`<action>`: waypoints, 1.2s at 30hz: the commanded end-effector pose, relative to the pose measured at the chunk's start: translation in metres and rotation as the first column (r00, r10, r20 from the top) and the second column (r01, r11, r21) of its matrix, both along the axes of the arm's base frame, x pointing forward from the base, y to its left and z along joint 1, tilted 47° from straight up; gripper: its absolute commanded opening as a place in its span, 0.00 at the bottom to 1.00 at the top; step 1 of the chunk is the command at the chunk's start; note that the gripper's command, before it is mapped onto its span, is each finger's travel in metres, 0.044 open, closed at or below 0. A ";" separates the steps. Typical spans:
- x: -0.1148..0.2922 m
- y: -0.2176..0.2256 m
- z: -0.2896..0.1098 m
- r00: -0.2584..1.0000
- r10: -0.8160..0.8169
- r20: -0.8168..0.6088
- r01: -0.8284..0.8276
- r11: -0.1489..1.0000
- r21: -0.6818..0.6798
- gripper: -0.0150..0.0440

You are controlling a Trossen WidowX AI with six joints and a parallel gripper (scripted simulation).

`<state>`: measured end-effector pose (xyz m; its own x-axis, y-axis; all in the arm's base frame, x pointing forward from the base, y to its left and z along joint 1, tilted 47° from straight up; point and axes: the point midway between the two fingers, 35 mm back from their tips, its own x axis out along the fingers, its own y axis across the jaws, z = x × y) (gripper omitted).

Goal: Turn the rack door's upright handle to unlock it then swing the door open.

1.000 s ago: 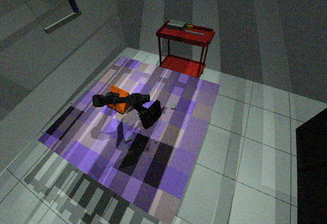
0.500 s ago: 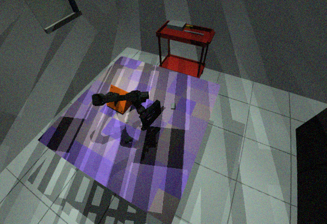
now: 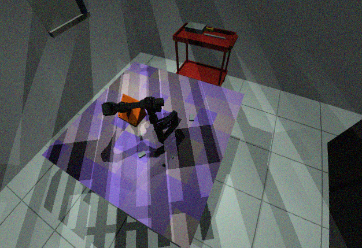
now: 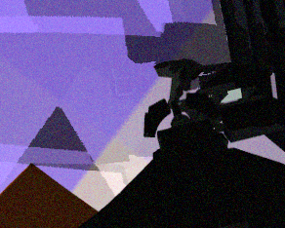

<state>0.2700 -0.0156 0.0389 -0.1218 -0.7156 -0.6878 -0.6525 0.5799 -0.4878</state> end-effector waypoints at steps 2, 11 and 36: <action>-0.002 0.004 -0.005 0.995 -0.061 0.073 0.062 0.998 -0.010 0.29; -0.009 0.017 -0.016 0.974 -0.151 0.170 0.156 0.988 -0.014 0.29; -0.016 0.054 -0.054 0.818 -0.379 0.432 0.410 0.912 0.025 0.29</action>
<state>0.2528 0.0353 -0.0111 -0.1152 -0.7147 -0.6899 -0.1587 0.6988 -0.6975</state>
